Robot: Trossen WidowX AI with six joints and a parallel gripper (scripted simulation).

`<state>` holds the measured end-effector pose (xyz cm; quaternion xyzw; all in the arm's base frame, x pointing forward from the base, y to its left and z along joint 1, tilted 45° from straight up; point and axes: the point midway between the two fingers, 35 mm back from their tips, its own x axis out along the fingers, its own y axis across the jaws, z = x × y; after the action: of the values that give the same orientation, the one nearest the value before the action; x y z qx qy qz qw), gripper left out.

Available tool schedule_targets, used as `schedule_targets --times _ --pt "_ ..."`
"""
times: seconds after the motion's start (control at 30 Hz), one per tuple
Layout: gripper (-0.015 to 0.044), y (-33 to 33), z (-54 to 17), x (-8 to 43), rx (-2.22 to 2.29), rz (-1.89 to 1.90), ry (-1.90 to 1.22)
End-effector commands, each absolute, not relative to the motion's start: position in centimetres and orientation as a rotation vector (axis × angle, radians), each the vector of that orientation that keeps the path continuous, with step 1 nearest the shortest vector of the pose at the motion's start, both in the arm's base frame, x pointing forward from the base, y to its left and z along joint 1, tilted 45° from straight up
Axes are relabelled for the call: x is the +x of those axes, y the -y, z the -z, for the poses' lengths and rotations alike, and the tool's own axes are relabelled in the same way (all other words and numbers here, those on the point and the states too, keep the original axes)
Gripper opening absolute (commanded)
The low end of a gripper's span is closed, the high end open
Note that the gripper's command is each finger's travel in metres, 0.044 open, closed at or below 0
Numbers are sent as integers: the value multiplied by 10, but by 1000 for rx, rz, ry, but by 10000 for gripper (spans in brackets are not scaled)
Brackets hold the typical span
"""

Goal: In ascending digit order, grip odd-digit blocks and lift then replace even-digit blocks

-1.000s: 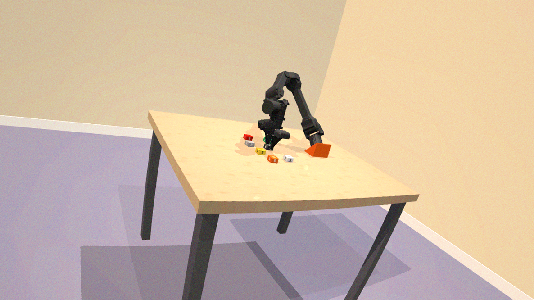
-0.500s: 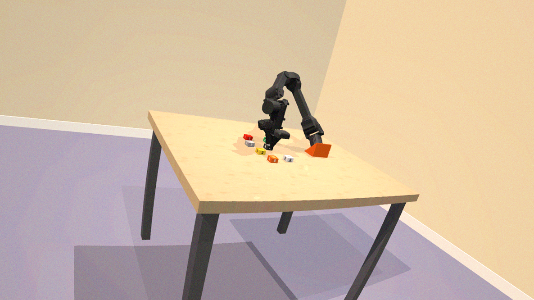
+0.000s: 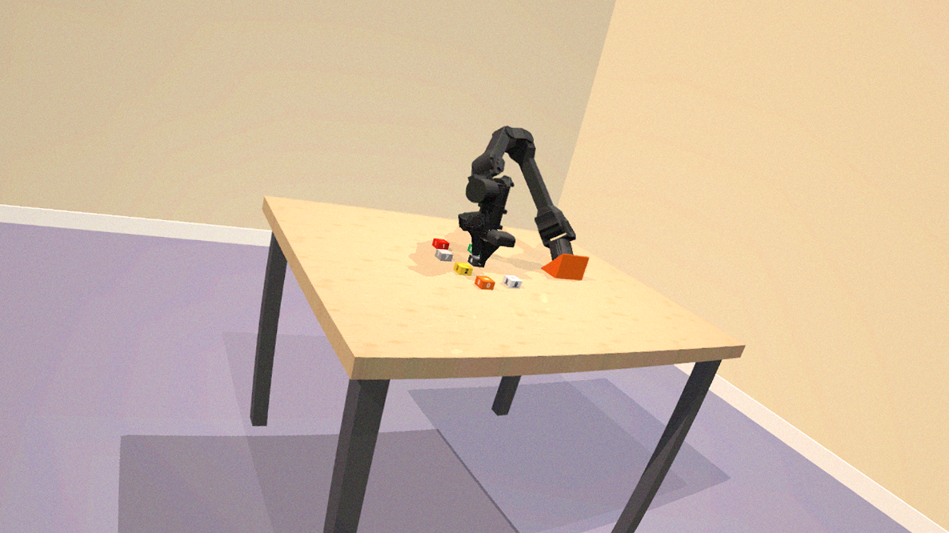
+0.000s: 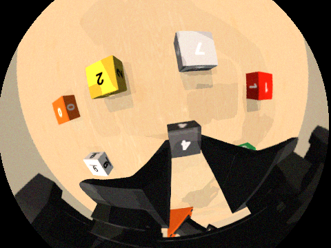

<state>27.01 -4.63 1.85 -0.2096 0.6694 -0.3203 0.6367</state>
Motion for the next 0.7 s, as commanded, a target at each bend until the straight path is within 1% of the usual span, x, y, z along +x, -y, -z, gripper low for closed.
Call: schedule_targets --times 0.0,0.67 --pt "120 44 -21 270 -485 729 -1531" --pt "120 37 -29 272 -485 729 -1531"
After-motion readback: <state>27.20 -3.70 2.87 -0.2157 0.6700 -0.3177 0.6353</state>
